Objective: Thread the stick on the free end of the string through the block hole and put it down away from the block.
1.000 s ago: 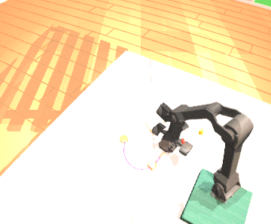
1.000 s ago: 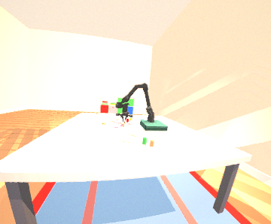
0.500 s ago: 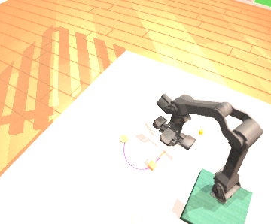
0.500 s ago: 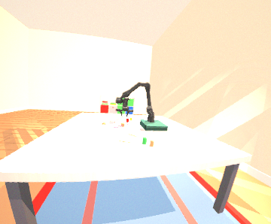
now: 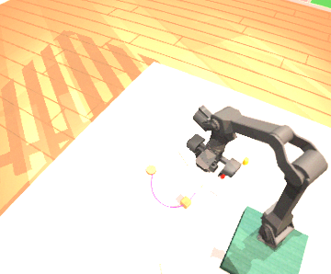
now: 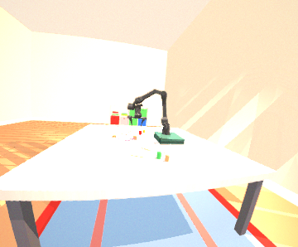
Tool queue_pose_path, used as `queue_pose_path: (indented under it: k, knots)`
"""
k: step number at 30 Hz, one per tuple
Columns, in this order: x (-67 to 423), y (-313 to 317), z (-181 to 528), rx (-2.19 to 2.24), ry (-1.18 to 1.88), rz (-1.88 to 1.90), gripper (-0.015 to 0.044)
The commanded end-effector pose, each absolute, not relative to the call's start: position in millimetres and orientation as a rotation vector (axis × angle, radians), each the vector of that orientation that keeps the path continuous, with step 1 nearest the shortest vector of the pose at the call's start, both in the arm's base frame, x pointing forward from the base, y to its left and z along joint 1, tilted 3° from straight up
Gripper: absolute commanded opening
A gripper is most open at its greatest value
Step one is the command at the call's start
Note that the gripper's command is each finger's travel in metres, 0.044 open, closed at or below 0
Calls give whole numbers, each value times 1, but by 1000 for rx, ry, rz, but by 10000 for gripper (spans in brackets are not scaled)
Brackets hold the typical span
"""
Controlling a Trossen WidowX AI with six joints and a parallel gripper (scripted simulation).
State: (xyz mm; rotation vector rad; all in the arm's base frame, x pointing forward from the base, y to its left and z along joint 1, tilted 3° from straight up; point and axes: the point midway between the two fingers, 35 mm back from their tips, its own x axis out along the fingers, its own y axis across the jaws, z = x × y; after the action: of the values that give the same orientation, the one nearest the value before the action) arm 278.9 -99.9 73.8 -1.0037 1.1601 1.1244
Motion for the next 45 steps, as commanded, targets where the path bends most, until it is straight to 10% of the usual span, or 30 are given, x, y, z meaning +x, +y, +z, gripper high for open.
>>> queue_pose_path:
  k: [1, 45]
  knots:
    - [280, -101, 86, -1018, 1152, 1114, 440]
    - [281, -101, 83, -1017, 1152, 1110, 440]
